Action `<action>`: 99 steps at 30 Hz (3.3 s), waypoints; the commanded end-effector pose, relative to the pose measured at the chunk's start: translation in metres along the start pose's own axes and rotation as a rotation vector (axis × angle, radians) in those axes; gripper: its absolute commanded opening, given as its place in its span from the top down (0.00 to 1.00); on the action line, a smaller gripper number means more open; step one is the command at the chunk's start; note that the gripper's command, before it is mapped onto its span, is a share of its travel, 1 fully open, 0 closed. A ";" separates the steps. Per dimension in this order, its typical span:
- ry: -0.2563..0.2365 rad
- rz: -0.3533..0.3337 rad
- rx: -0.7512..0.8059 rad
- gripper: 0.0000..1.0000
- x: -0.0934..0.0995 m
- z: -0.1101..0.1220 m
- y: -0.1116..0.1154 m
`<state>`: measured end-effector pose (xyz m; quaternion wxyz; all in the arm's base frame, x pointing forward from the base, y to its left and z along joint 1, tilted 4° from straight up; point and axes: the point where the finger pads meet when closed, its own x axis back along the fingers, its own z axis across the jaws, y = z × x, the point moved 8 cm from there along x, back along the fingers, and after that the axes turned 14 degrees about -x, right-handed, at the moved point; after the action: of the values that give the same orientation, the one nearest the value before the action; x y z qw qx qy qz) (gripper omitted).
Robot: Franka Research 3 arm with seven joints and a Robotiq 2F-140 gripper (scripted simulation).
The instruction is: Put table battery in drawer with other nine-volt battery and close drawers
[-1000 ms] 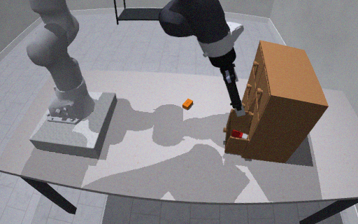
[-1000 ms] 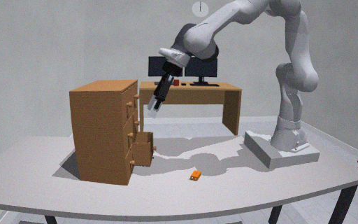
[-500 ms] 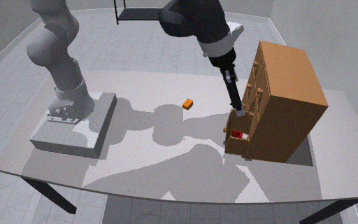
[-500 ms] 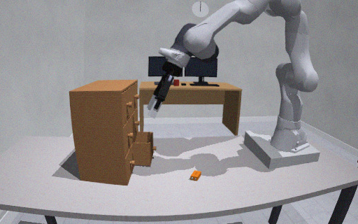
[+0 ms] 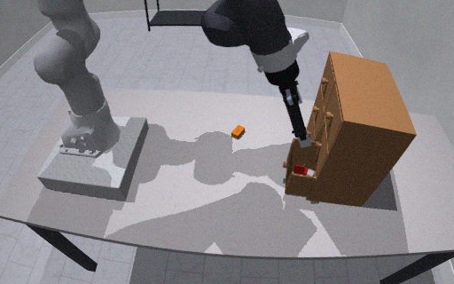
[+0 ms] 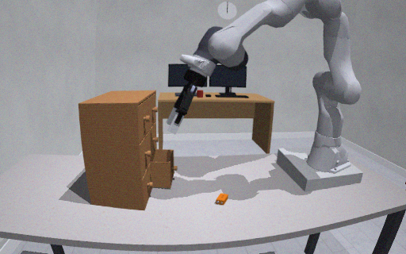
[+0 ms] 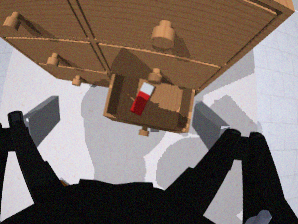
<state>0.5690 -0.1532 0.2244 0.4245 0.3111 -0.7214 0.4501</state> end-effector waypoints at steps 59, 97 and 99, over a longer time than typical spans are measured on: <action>0.210 -0.414 -0.144 0.00 0.124 -0.025 0.015; 0.270 -0.375 -0.514 0.00 0.128 -0.023 0.033; 0.270 -0.375 -0.514 0.00 0.128 -0.023 0.033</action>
<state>0.4915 -0.1300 0.3312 0.6368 0.3062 -0.6631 0.2471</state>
